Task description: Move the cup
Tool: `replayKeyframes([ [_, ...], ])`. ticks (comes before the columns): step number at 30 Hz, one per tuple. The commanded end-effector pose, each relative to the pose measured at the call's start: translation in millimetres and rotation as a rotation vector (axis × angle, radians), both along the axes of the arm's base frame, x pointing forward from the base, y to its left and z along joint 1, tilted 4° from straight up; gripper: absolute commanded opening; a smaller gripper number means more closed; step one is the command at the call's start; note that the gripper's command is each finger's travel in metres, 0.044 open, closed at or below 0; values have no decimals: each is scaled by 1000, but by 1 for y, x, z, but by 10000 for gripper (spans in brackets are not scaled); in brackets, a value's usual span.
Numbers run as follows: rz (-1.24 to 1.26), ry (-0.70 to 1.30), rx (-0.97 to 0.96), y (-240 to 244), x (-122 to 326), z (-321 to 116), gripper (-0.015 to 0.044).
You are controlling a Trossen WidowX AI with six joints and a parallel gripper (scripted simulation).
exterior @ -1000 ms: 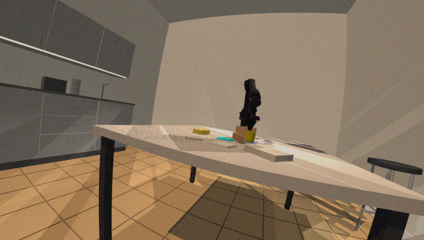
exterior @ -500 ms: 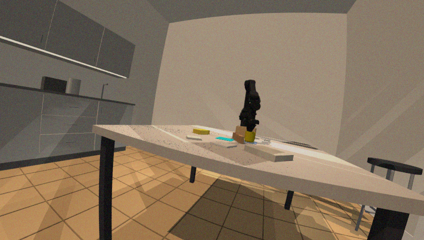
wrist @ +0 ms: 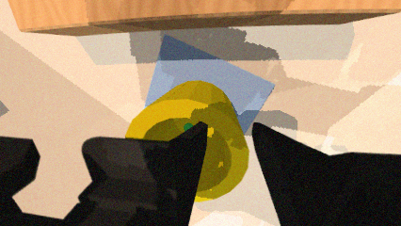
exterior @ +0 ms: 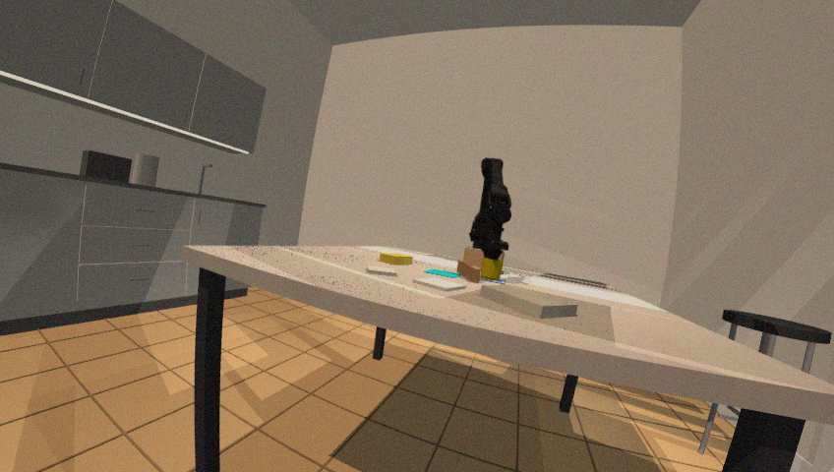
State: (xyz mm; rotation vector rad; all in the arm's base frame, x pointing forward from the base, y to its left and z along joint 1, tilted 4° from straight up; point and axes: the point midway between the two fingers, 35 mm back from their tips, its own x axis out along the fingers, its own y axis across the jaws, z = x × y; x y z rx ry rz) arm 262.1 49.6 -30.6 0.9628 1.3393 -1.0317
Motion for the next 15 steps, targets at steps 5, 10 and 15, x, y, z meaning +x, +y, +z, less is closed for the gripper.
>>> replayKeyframes([
  [5,0,1,0,0,0,0,81],
  [10,0,1,0,0,0,0,48],
  [15,0,1,0,0,0,0,14],
])
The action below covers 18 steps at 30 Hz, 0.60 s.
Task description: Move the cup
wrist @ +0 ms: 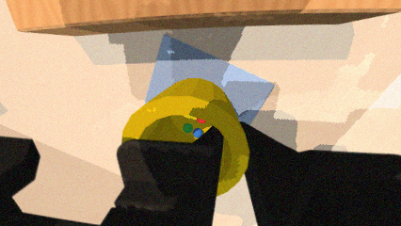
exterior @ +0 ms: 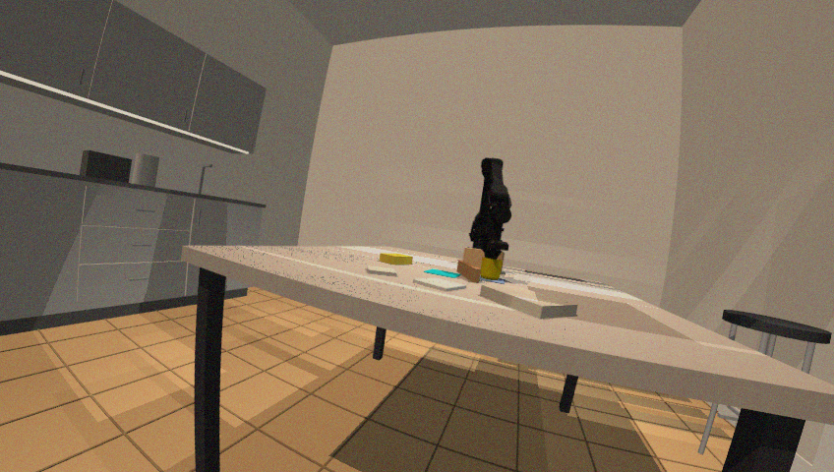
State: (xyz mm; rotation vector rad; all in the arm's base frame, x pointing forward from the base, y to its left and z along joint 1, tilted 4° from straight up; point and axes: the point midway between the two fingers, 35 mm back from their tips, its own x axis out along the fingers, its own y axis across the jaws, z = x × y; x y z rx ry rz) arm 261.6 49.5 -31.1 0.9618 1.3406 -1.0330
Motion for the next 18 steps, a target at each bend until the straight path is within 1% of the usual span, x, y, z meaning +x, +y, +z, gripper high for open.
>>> replayKeyframes([
  [1,0,-1,0,0,0,0,0],
  [6,0,-1,-1,1,2,10,0],
  [18,-1,1,-4,2,2,60,0],
])
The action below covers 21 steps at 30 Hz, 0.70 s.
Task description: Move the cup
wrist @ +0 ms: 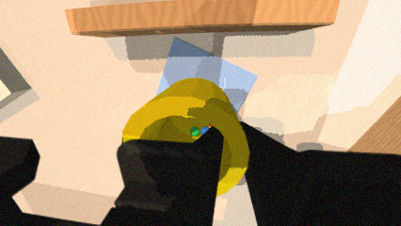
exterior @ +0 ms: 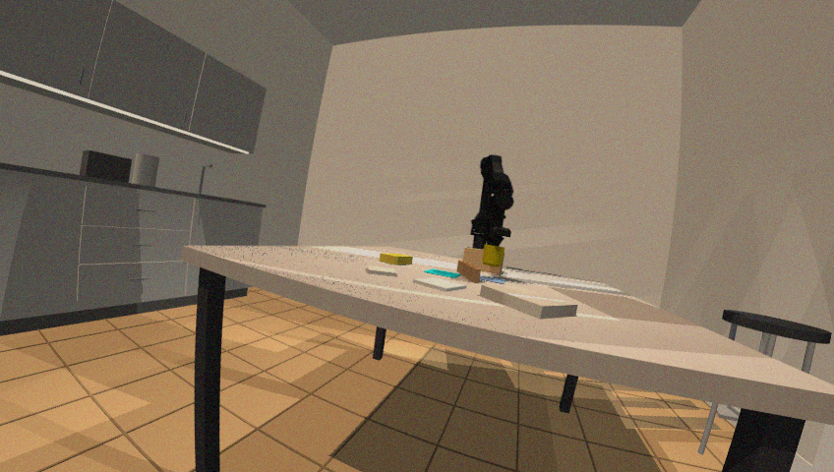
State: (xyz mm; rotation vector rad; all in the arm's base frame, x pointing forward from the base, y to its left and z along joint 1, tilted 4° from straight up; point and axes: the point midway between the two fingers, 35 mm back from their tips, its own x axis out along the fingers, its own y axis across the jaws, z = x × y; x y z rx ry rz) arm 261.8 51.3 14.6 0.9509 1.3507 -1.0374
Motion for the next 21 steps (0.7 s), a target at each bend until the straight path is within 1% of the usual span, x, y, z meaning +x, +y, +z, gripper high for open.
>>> replayKeyframes([
  [1,-6,-10,-2,1,1,19,0],
  [5,-6,-10,-2,1,0,25,0],
  [7,0,-5,1,1,-1,19,0],
  [21,0,-5,1,1,-1,19,0],
])
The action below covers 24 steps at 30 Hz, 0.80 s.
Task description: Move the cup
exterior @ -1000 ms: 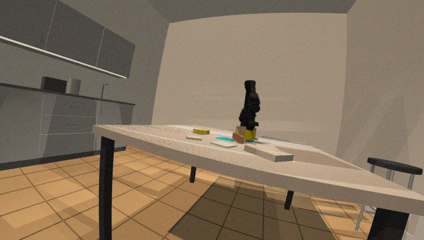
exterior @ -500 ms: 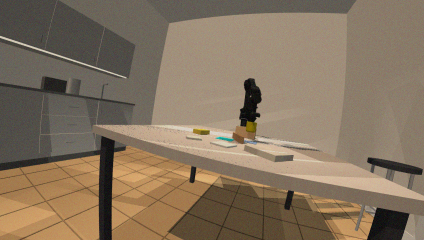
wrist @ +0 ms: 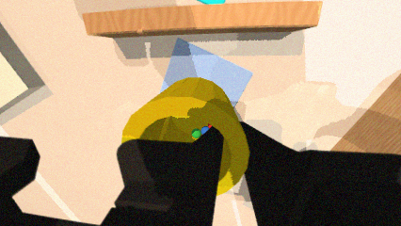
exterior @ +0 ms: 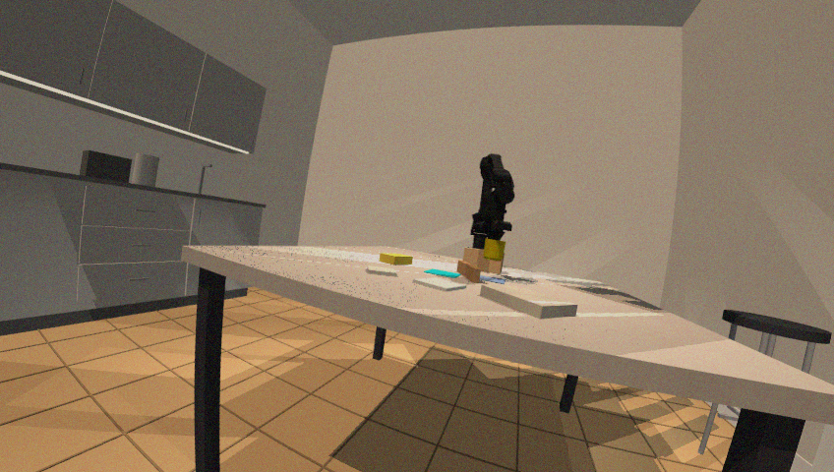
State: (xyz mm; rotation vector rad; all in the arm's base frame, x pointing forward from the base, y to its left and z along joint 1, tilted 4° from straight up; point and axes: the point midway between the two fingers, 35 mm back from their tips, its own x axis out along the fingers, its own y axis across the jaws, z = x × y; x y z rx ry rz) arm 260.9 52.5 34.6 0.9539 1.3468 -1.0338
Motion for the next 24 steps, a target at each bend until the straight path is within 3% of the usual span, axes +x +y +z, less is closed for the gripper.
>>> replayKeyframes([
  [1,0,0,0,0,0,-1,0],
  [24,-5,-6,-7,-42,14,2,0],
])
